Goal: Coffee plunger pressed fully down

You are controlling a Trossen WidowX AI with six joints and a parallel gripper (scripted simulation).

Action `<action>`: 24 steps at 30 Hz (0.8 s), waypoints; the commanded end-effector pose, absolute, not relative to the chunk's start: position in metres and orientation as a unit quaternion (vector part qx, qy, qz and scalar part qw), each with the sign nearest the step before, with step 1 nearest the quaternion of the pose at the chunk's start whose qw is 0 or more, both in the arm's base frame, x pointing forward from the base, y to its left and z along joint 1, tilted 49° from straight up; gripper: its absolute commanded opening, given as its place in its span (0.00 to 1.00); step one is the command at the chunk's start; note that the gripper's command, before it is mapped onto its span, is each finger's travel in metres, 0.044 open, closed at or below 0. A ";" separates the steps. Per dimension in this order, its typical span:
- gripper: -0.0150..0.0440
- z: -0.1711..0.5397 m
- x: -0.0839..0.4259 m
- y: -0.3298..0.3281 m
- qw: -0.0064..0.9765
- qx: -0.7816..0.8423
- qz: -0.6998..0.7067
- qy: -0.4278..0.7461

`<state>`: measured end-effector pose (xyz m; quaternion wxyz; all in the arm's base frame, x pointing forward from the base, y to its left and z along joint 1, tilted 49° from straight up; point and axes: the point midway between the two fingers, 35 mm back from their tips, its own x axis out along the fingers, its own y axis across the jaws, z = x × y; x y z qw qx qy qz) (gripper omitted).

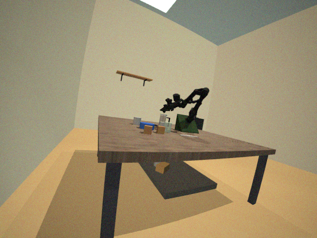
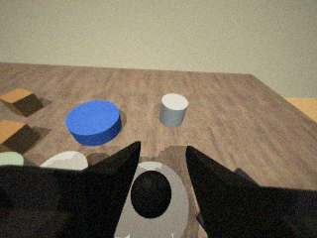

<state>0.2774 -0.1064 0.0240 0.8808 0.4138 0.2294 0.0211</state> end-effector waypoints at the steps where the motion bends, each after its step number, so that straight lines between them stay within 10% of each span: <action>1: 0.76 0.023 0.277 -0.107 0.881 0.412 0.017 0.230; 7: 1.00 0.023 0.277 -0.107 0.881 0.412 0.017 0.230; 24: 1.00 0.083 0.248 -0.156 0.878 0.415 0.023 0.236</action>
